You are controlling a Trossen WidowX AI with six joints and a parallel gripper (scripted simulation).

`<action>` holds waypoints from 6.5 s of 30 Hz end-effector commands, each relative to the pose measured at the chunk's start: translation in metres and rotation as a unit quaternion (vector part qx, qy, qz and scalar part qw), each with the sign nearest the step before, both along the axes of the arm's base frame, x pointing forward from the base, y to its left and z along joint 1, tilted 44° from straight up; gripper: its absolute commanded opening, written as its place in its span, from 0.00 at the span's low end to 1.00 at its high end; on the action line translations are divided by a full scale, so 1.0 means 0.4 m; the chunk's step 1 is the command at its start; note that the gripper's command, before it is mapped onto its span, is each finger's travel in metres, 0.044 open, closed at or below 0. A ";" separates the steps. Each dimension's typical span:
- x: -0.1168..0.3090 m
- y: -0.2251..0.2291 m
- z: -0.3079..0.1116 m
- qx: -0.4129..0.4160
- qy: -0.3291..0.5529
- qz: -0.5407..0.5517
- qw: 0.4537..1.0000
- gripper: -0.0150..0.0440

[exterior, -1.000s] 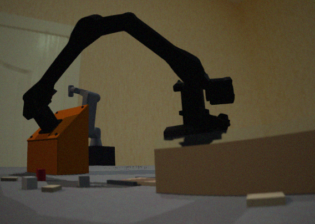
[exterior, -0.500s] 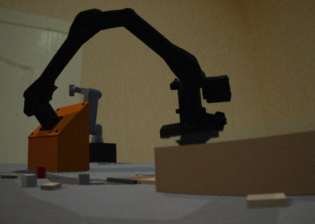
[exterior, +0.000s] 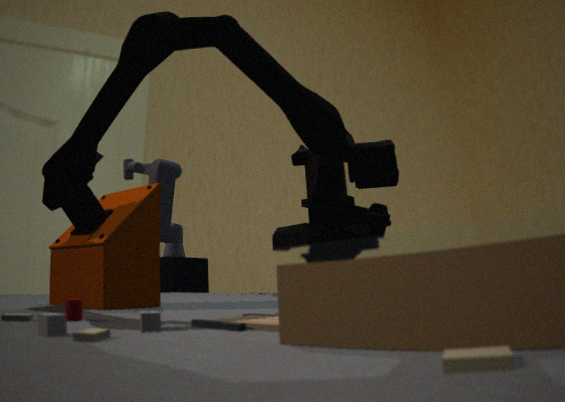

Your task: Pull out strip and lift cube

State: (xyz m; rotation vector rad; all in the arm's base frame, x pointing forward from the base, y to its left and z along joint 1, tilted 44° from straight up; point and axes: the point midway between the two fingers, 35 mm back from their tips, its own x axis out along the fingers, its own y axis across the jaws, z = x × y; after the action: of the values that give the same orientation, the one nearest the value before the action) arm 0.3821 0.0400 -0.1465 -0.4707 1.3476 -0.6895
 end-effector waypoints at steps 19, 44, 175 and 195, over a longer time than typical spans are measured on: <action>-0.096 -0.003 -0.026 0.001 0.008 -0.006 1.000 0.25; -0.188 0.004 -0.041 0.001 0.009 -0.006 1.000 0.25; 0.083 0.103 0.121 0.006 -0.037 -0.051 0.998 1.00; 0.156 0.060 0.110 0.006 -0.038 -0.051 0.998 0.68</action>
State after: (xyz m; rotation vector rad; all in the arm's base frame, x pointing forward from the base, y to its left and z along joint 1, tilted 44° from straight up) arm 0.4444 0.0693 -0.0984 -0.3569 1.3085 -0.7726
